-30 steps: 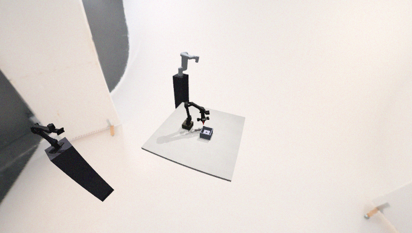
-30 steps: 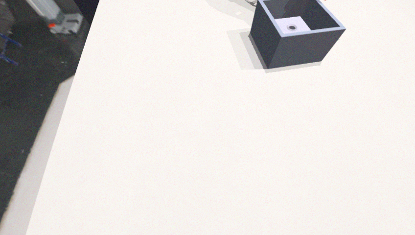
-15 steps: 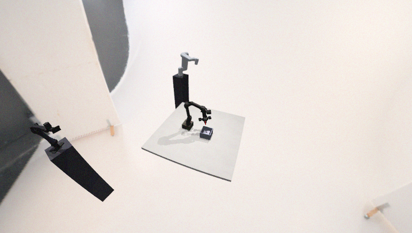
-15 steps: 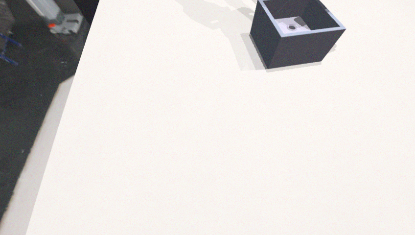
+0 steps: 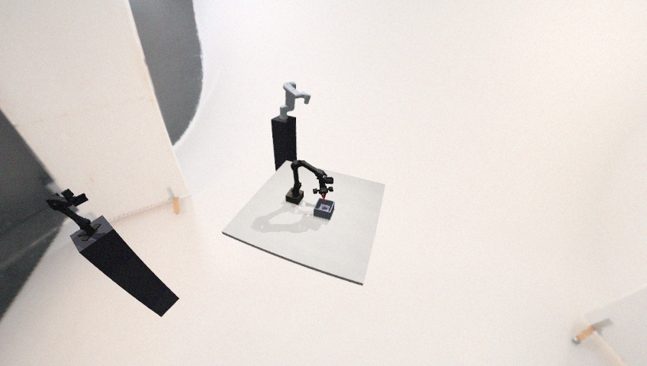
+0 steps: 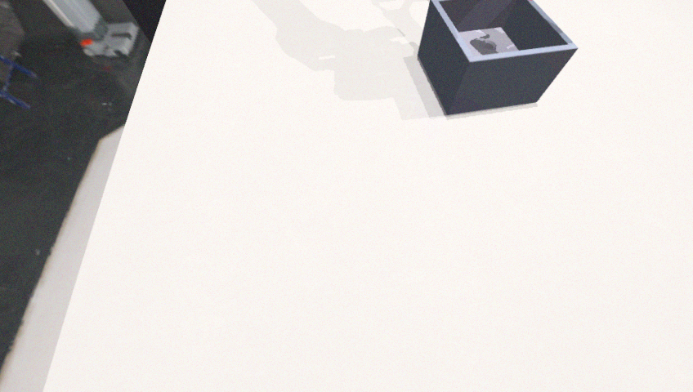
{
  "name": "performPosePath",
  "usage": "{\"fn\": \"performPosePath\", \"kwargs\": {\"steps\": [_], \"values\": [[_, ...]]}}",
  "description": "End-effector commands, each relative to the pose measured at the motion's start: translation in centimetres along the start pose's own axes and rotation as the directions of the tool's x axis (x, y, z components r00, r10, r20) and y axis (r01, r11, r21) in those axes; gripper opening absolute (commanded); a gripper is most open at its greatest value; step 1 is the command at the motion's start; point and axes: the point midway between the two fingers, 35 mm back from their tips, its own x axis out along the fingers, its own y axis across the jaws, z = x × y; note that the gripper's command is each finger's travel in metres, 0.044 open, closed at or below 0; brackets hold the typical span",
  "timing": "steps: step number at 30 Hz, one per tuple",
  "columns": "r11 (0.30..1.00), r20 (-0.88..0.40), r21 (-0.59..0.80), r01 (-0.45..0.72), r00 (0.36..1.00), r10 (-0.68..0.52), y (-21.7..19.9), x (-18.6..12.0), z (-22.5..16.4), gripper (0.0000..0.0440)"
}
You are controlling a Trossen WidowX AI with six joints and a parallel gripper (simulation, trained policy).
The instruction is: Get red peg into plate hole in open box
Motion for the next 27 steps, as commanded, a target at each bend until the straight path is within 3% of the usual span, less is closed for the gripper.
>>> {"fn": "performPosePath", "kwargs": {"steps": [1,21,27], "values": [[1.0,-0.006,0.014,0.007,1.0,-0.007,0.1,0.7,1.1,0.0001],[0.996,-0.069,0.062,0.06,0.996,-0.056,-0.3,5.6,4.2,0.0016],[0.995,-0.085,0.031,0.09,0.993,-0.087,-0.6,7.3,4.4,0.0141]]}}
